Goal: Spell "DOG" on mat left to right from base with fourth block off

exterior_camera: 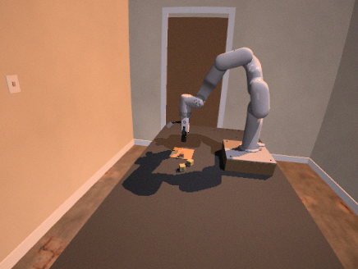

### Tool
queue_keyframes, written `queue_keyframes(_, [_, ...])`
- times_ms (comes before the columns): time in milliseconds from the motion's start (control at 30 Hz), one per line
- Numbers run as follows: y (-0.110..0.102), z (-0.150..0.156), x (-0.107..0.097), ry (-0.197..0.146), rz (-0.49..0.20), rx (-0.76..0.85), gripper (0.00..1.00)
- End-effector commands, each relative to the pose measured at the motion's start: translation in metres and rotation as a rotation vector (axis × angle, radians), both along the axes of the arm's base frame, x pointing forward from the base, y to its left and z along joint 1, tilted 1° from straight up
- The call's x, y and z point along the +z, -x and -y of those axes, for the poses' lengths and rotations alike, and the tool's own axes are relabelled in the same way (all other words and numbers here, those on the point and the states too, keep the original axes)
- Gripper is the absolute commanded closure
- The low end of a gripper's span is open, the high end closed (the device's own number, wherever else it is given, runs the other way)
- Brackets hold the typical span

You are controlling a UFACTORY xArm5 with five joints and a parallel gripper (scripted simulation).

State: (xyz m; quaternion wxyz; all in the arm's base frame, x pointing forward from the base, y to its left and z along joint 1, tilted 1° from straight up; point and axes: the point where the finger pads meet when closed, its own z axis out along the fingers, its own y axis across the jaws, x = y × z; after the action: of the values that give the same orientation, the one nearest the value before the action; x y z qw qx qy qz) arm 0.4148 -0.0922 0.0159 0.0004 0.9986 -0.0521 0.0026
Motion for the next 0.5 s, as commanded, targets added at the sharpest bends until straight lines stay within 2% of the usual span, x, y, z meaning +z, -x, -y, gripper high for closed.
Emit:
queue_keyframes(0, [-0.002, 0.0, -0.021, 0.001, 0.003, 0.0, 0.73])
queue_keyframes(233, [-0.002, 0.0, -0.05, 0.001, 0.003, 0.0, 0.73])
queue_keyframes(467, [-0.002, 0.0, -0.06, 0.001, 0.003, 0.0, 0.73])
